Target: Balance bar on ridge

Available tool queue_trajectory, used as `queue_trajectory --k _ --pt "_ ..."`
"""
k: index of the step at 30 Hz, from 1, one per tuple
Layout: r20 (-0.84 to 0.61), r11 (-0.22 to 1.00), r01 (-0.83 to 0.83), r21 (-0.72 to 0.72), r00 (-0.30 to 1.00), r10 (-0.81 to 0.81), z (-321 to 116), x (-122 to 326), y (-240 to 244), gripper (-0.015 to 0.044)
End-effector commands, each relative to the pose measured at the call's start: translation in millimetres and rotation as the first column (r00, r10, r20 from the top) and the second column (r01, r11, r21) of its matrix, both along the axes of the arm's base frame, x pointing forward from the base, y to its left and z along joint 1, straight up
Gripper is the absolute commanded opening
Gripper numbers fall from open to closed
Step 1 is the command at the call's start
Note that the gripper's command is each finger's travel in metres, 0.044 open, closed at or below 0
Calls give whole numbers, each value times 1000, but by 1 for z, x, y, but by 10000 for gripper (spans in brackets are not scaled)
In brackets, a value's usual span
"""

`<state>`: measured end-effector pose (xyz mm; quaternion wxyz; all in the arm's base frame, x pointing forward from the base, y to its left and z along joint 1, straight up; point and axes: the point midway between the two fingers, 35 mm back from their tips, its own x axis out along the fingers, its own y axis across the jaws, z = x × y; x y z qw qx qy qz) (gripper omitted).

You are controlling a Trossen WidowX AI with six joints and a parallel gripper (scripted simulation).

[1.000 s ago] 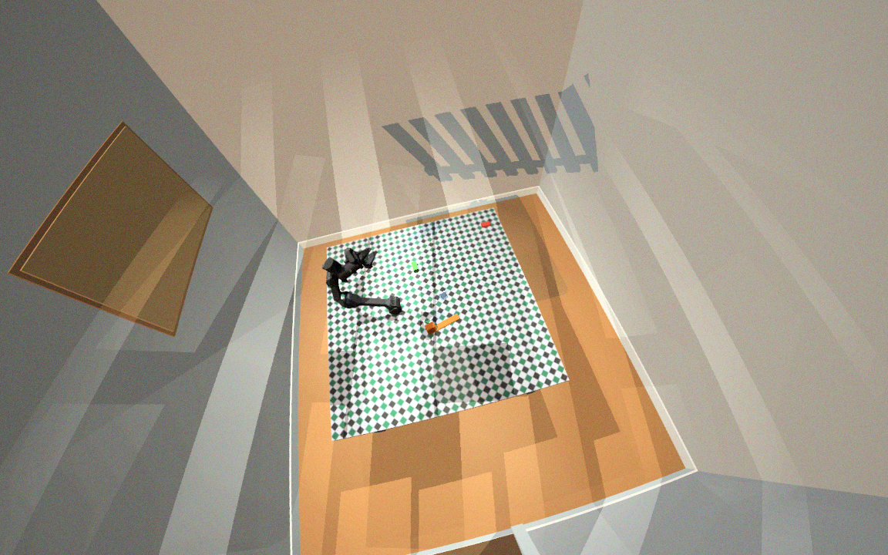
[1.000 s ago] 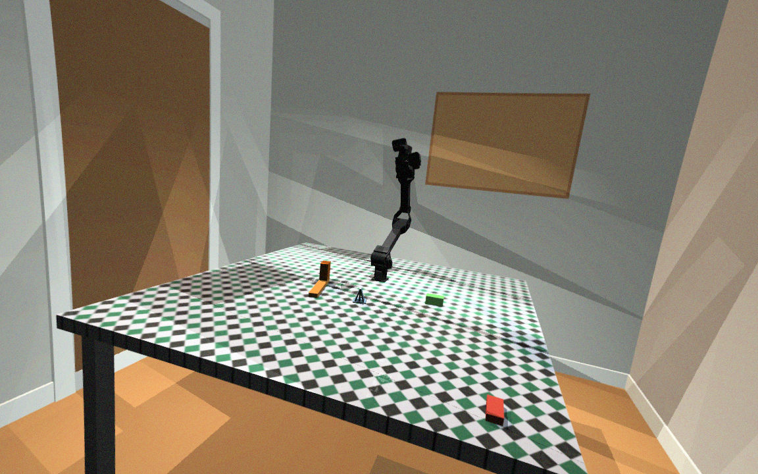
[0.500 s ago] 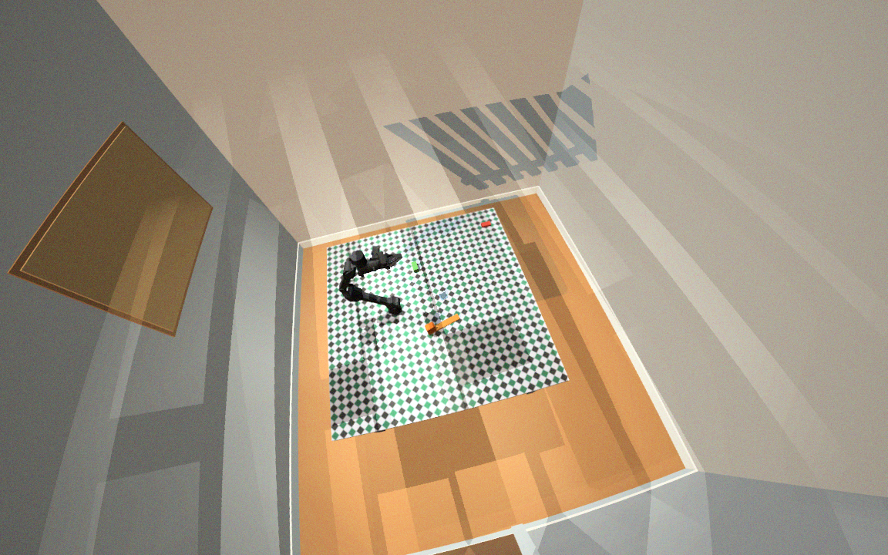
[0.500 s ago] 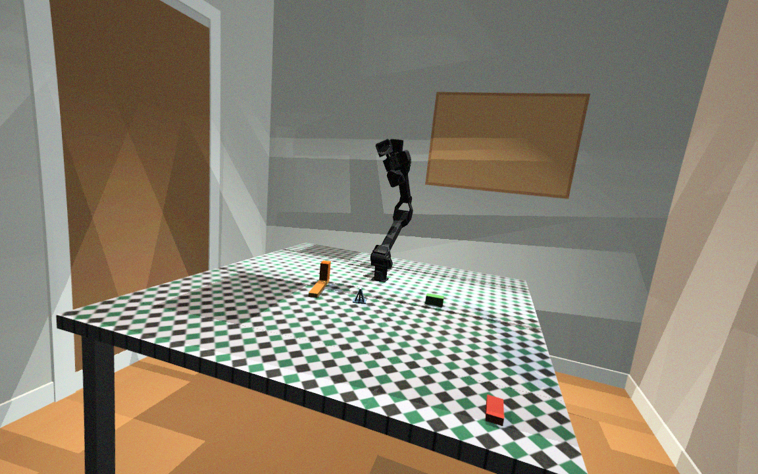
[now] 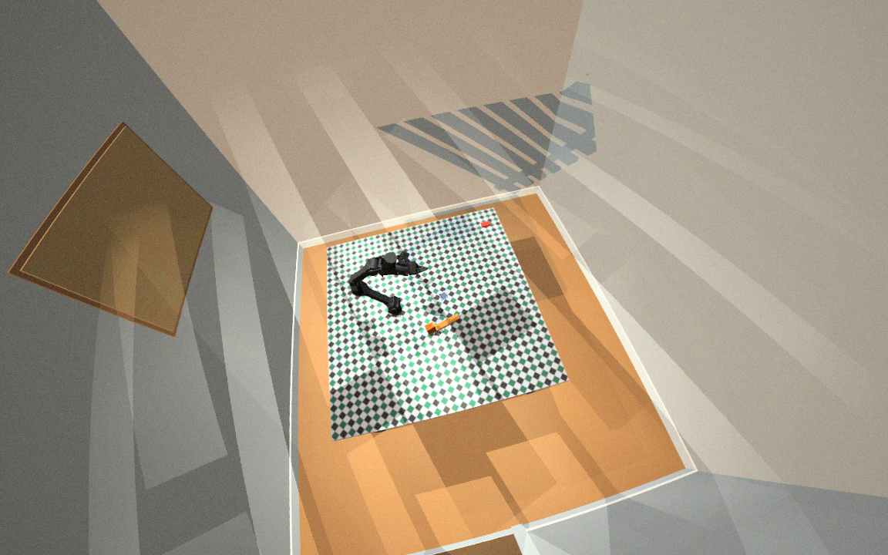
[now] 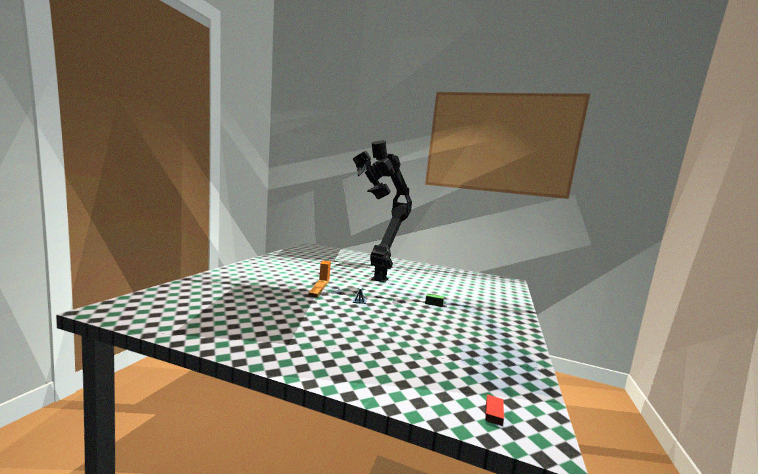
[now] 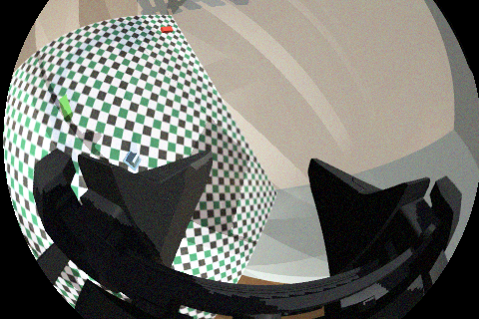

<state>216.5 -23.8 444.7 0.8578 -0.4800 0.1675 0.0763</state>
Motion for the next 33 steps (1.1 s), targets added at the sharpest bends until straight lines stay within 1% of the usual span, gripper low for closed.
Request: queue_trajectory --k 1,8,16,24,33 --pt "-87 999 49 8 995 -48 -21 17 -15 315" --pt "-209 982 179 62 964 -163 -52 36 -42 315" --pt "-355 957 274 96 907 -225 -87 49 -63 315" --pt "-522 918 380 115 809 -270 -128 58 -86 315" --pt "-689 860 497 113 663 -293 -173 59 -109 315"
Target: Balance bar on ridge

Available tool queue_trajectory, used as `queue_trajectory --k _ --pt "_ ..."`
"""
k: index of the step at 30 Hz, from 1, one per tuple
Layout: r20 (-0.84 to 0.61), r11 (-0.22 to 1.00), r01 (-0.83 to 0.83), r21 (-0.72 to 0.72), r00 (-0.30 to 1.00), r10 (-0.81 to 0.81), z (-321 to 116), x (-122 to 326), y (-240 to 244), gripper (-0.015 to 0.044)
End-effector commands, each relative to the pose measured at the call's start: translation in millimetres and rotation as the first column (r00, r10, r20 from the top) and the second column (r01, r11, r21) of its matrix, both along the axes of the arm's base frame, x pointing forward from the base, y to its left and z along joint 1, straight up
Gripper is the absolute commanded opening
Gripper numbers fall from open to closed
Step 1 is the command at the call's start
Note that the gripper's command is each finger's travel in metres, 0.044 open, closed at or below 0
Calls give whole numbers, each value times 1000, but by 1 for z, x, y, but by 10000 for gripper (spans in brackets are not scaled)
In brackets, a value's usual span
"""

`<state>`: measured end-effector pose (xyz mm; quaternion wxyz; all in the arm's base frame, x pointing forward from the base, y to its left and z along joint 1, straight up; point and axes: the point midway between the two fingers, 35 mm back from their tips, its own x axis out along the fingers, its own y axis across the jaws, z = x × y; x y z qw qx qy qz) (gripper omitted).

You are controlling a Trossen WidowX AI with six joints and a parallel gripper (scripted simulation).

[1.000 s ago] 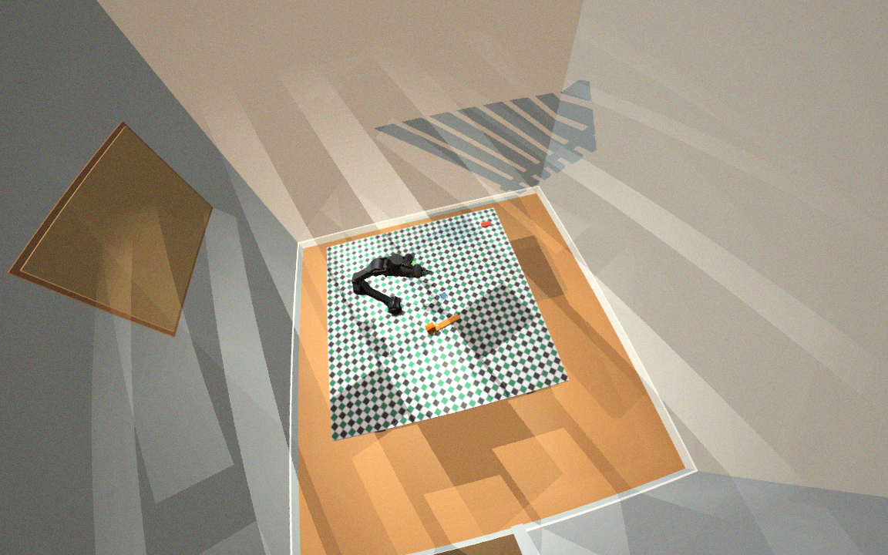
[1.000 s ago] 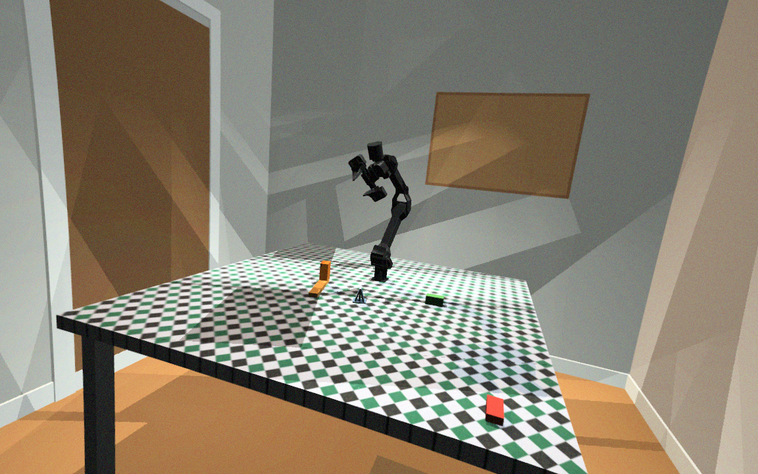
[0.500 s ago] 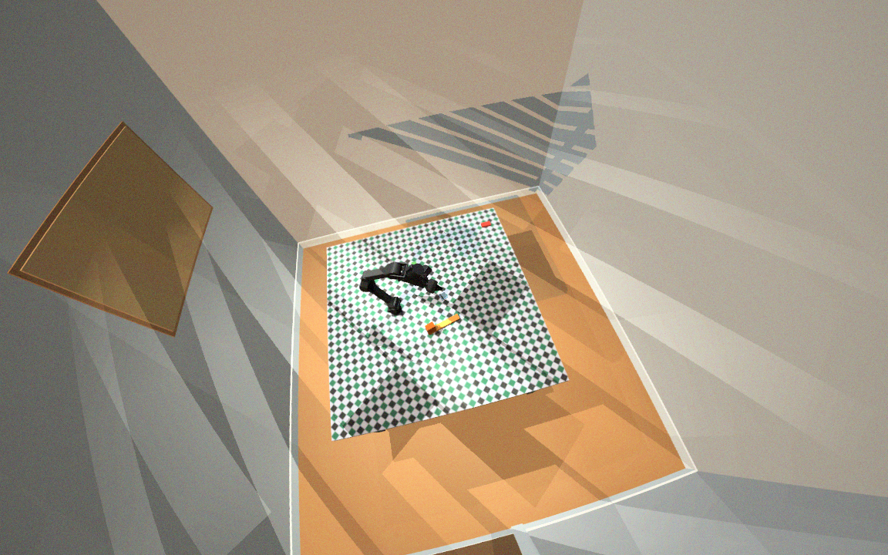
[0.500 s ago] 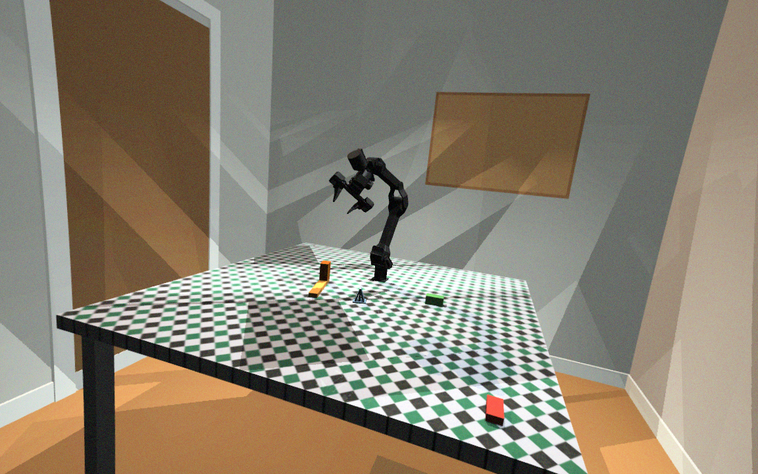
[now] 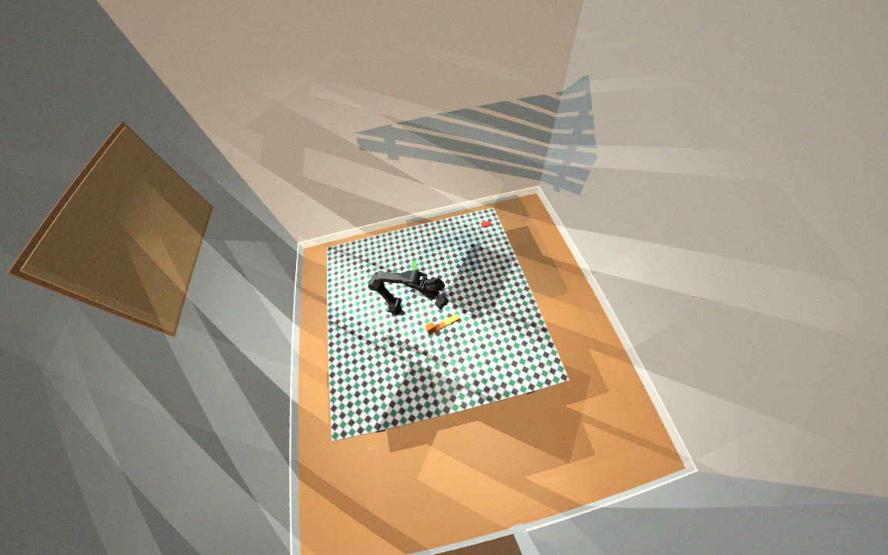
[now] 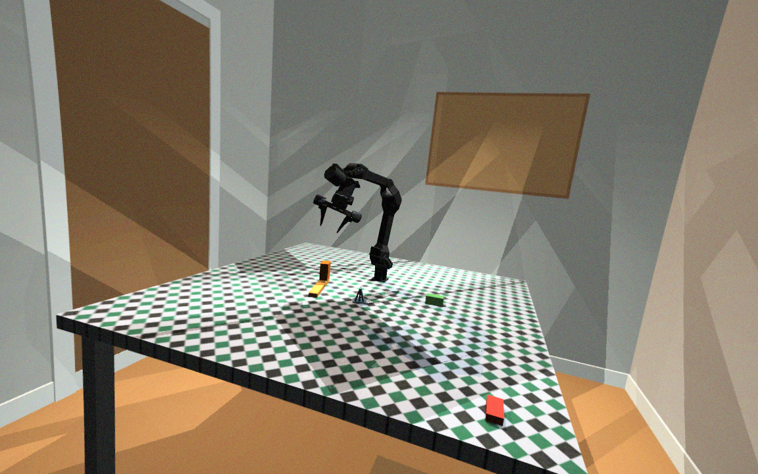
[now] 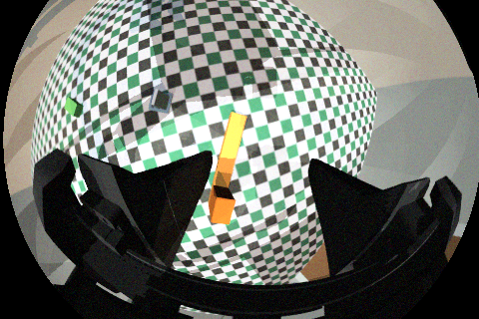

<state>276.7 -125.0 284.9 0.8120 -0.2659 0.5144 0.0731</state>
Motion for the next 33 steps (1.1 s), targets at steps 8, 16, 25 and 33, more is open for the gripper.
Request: queue_trajectory --k 8,16,25,33 --pt "-232 985 144 91 965 -120 -52 -8 -26 315" --pt "-402 958 252 138 898 -179 -88 -19 -41 315" --pt "-432 951 273 145 882 -187 -104 -20 -44 315" --pt "-432 951 273 145 882 -187 -155 -15 -48 315"
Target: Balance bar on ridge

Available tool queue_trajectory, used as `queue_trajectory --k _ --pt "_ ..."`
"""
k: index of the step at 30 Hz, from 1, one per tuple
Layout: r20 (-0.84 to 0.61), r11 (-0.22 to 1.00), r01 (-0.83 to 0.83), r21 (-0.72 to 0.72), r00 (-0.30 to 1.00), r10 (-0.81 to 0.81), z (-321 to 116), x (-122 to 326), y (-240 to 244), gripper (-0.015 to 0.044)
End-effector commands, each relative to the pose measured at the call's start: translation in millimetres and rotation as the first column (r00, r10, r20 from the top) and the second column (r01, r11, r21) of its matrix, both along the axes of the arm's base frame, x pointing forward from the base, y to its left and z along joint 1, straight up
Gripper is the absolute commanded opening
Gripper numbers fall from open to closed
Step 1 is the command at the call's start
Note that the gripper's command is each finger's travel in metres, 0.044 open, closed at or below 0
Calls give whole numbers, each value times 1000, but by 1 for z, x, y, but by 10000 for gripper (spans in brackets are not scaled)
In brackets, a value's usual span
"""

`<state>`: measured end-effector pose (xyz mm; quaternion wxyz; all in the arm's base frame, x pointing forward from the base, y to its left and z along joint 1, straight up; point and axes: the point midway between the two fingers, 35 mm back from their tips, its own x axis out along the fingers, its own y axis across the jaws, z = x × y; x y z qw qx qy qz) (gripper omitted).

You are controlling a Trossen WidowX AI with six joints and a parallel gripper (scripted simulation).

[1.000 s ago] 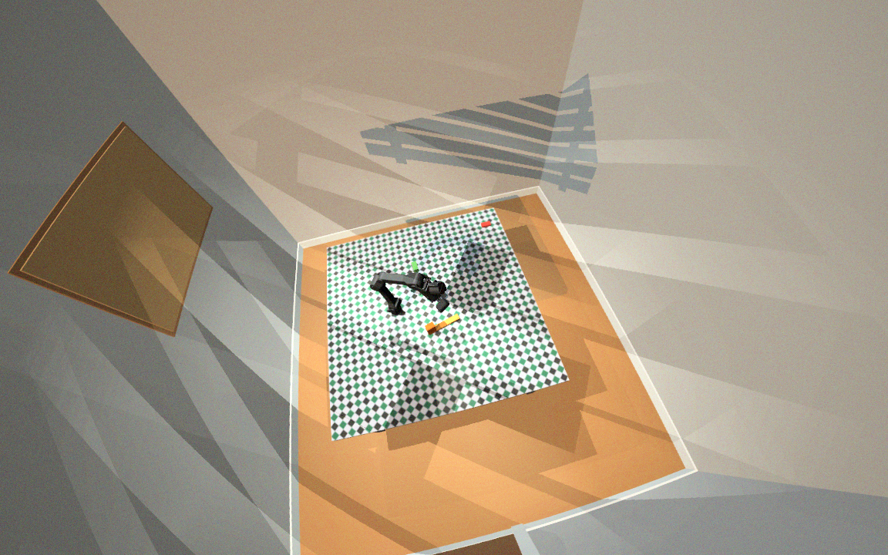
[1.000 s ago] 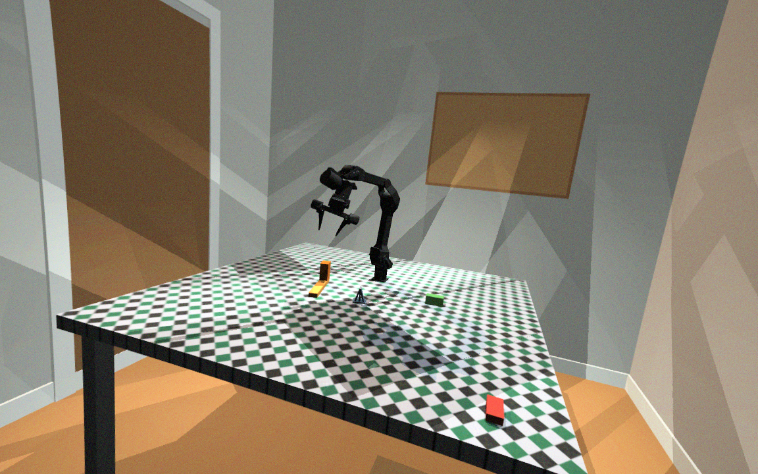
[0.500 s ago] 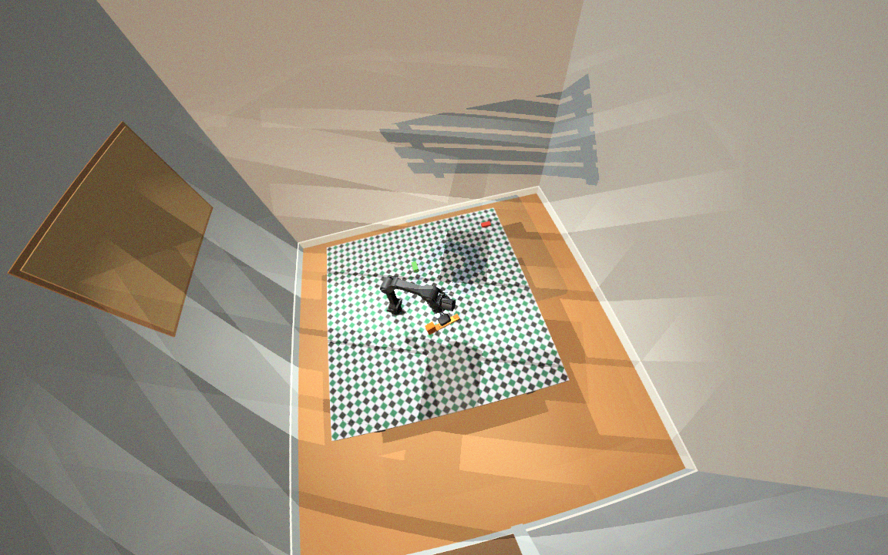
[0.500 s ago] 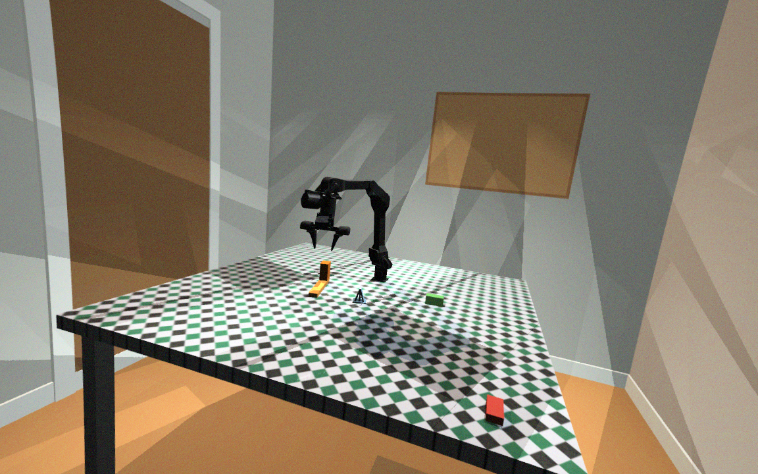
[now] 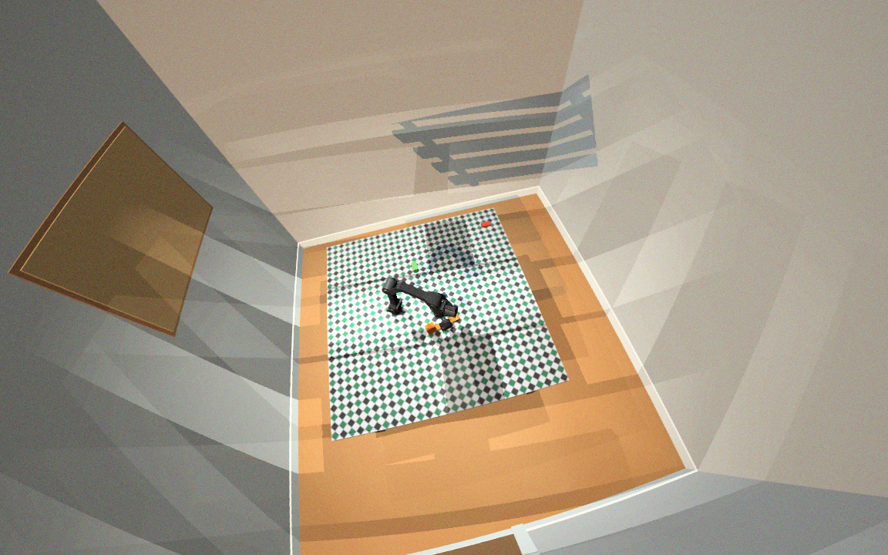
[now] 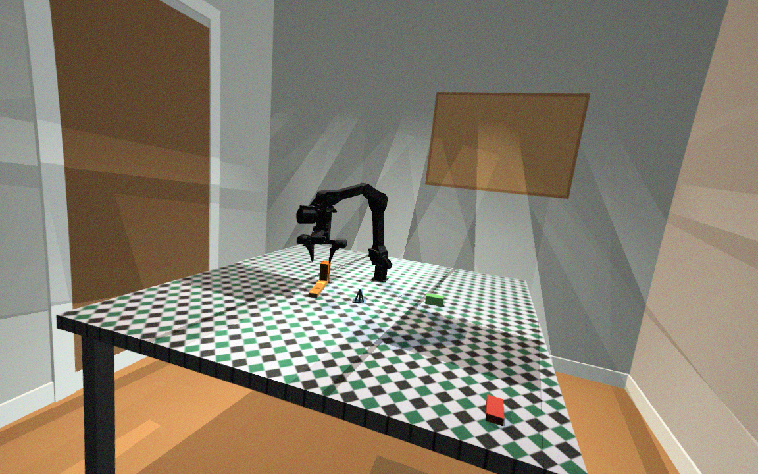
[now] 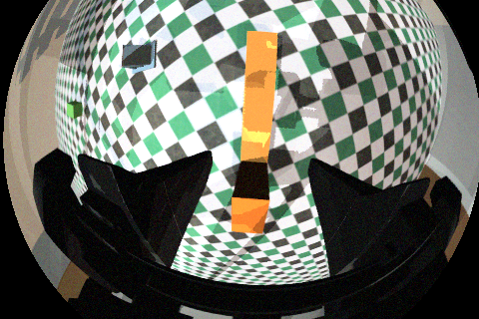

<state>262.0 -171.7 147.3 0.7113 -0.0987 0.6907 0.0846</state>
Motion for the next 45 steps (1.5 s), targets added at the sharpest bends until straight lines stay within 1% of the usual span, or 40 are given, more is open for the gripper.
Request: queue_trajectory --k 1,9,16,31,43,45 --pt "-3 1000 5 -2 1000 -5 -24 0 -1 315" --pt "-4 1000 5 -2 1000 -5 -71 -4 2 315" --pt "-4 1000 5 -2 1000 -5 -75 -4 2 315" --pt "-4 1000 5 -2 1000 -5 -98 -3 1 315" --pt "-4 1000 5 -2 1000 -5 -98 -3 1 315" --pt "-4 1000 0 2 1000 0 -98 -3 2 263"
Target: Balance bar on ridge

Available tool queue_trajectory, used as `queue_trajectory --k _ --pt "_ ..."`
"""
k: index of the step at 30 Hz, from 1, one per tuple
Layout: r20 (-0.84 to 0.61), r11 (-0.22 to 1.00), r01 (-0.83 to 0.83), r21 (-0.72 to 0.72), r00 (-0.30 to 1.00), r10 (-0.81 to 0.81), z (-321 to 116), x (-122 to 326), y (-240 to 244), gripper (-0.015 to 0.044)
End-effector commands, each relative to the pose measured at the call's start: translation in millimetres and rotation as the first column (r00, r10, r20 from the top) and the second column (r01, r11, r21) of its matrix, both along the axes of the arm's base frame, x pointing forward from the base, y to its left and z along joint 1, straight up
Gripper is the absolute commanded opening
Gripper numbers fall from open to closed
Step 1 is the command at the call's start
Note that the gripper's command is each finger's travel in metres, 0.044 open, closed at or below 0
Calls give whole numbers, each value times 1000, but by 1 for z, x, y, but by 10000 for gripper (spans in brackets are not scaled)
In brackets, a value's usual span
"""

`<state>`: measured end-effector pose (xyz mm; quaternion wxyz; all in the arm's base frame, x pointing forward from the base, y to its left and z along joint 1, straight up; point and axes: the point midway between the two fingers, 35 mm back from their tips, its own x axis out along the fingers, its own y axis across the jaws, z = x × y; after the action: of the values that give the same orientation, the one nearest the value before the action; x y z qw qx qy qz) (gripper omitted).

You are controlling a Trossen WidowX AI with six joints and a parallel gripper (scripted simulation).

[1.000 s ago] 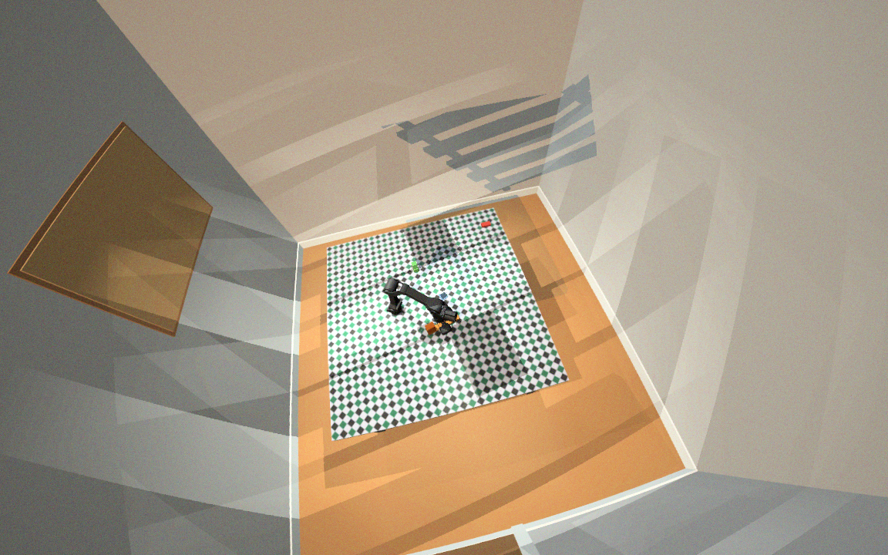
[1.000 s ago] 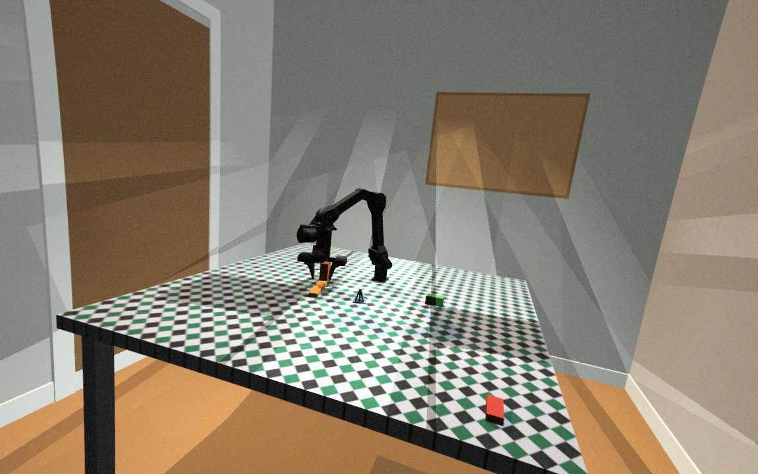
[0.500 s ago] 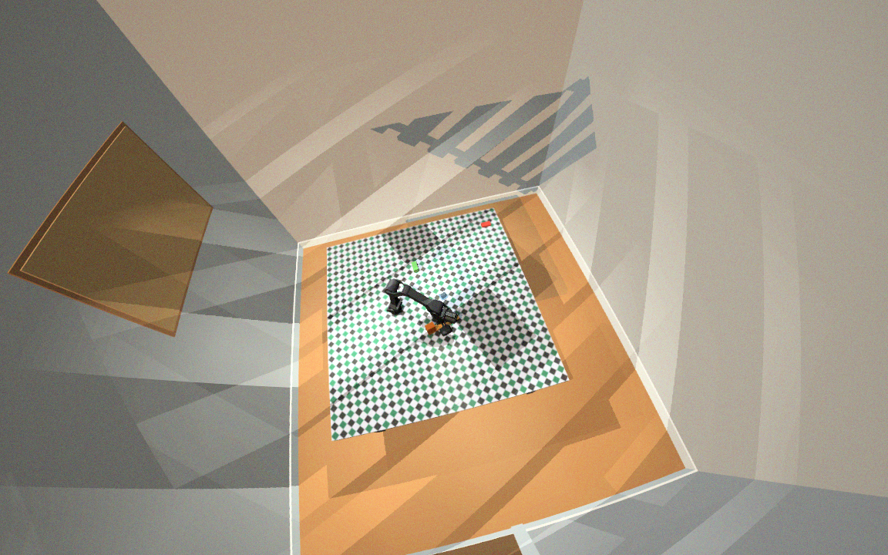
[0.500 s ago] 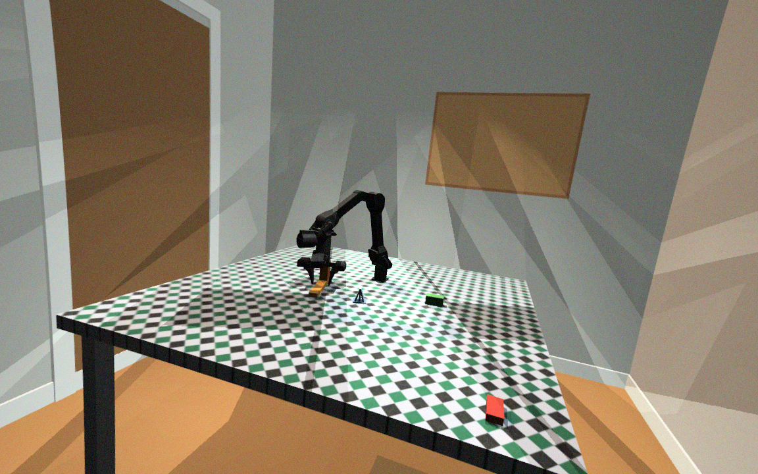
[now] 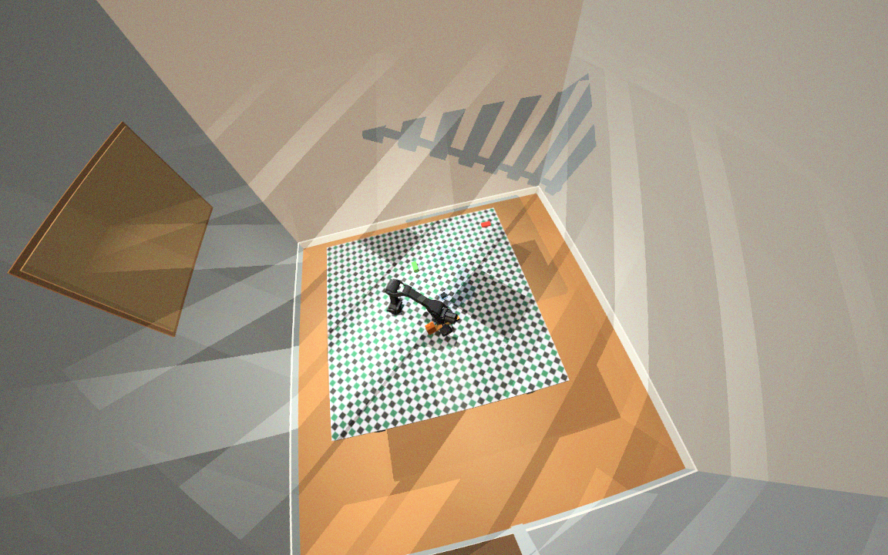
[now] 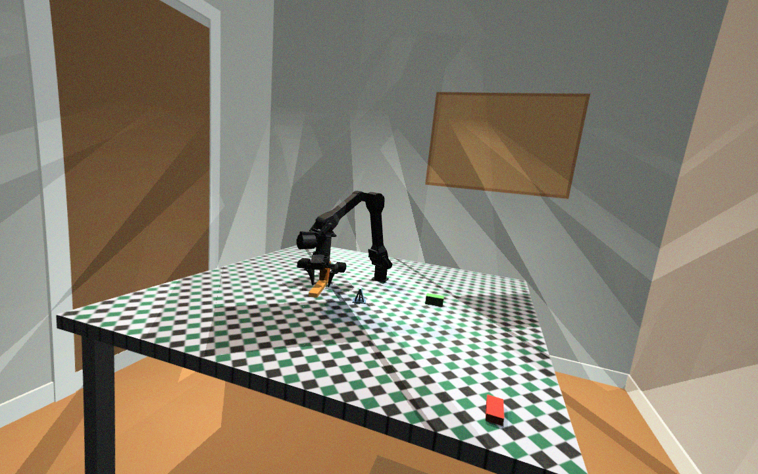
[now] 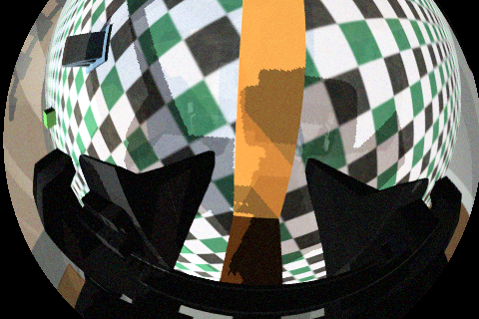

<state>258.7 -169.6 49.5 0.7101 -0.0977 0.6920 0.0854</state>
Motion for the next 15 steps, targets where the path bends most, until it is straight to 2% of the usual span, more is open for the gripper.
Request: queue_trajectory --k 1,4,12,15 --pt "0 1000 0 0 1000 0 0 0 0 236" --pt "0 1000 0 0 1000 0 0 0 0 157" --pt "0 1000 0 0 1000 0 0 0 0 104" --pt "0 1000 0 0 1000 0 4 1 0 25"
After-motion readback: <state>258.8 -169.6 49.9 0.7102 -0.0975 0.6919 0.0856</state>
